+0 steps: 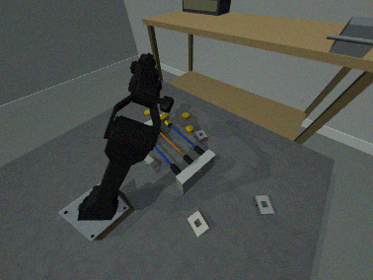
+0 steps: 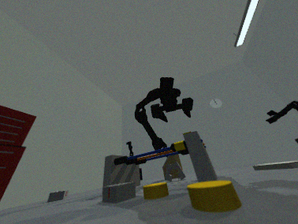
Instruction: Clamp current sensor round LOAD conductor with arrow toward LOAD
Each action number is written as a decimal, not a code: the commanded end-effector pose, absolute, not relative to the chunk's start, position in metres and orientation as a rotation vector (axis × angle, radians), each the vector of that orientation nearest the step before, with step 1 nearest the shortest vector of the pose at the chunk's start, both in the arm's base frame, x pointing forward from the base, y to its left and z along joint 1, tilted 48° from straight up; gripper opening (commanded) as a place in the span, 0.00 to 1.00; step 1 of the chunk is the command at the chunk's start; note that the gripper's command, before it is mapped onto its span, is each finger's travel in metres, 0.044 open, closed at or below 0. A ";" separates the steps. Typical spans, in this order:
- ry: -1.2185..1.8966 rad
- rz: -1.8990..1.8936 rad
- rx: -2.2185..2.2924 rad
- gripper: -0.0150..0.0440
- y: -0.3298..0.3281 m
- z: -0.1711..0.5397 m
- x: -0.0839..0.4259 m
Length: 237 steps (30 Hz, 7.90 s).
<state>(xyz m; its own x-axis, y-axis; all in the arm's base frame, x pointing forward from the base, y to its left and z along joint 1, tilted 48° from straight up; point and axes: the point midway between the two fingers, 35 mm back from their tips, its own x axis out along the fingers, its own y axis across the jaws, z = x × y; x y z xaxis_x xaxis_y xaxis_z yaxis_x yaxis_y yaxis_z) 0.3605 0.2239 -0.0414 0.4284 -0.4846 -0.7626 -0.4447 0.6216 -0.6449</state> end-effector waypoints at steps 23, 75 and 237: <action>1.260 -0.150 -0.955 1.00 0.189 -0.047 0.326; 1.445 -0.506 -0.791 1.00 0.035 -0.063 0.214; 1.412 0.554 -2.026 0.25 0.095 -0.006 0.390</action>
